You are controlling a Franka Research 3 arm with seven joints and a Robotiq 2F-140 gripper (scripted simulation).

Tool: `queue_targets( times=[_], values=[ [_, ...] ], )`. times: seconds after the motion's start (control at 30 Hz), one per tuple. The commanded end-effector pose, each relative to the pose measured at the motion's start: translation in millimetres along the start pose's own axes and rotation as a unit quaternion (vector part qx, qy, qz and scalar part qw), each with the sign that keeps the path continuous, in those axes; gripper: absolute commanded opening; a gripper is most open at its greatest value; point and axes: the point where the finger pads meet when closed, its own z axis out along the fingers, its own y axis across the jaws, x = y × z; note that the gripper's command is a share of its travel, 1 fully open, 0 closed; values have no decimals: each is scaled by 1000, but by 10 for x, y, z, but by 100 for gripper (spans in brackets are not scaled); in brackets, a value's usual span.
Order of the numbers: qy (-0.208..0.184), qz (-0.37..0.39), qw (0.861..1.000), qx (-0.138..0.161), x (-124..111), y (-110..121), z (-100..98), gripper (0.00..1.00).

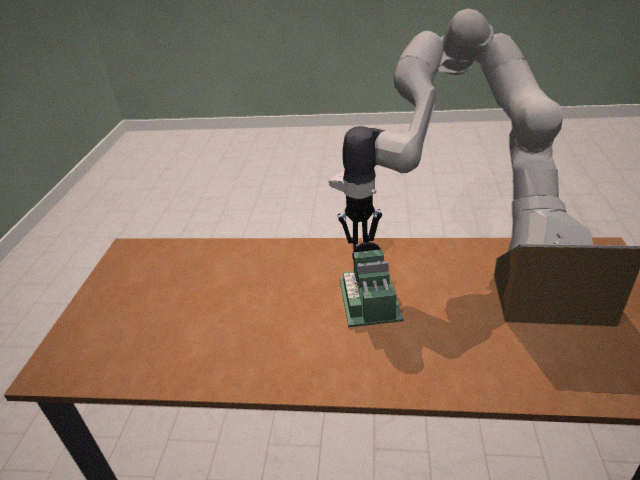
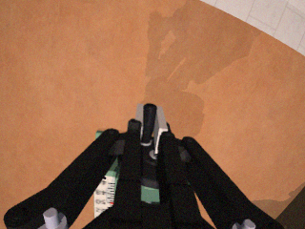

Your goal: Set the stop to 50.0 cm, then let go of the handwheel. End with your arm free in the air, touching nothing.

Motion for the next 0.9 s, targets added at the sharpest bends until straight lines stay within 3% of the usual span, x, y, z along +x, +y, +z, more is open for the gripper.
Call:
queue_targets(
  times=[0.0, 0.47, 0.87],
  values=[
    [0, 4, 1000, -2, -1, 68, 40, 4],
    [0, 4, 1000, -2, -2, 247, 28, 4],
    [0, 4, 1000, -2, -3, 414, -127, 4]
  ],
)
